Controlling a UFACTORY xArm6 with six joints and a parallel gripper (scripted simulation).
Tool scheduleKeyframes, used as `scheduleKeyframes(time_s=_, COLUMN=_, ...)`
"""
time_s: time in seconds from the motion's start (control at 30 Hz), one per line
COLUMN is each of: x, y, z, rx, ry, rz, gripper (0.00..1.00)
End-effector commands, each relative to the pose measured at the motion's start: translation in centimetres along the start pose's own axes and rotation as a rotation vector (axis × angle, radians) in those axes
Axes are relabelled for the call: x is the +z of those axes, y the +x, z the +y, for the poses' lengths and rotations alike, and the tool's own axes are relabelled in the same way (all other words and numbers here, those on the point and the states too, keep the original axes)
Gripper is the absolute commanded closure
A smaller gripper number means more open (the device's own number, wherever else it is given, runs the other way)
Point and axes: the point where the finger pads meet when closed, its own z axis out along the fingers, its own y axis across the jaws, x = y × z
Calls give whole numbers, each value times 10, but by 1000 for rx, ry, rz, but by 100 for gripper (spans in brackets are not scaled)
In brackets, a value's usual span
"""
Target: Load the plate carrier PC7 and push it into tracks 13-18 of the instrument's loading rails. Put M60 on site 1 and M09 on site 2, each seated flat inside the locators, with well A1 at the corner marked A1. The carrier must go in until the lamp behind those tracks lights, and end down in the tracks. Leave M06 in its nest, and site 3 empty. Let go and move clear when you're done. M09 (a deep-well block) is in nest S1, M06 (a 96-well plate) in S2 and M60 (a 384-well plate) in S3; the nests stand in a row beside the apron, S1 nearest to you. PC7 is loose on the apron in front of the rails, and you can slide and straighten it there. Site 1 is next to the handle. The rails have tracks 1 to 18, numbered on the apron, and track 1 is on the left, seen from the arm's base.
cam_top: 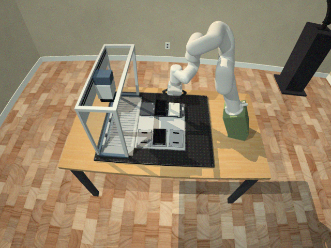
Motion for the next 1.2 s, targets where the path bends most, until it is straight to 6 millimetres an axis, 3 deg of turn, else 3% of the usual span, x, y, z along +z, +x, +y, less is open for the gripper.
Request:
scheduleKeyframes(time_s=0.0, x=1, y=12, z=14, rx=0, ry=0, rz=-5, gripper=0)
scheduleKeyframes(time_s=0.8, x=10, y=89, z=92, rx=0, ry=-1, rz=-5, gripper=0)
scheduleKeyframes(time_s=1.17, x=10, y=89, z=92, rx=0, ry=-1, rz=-4, gripper=0)
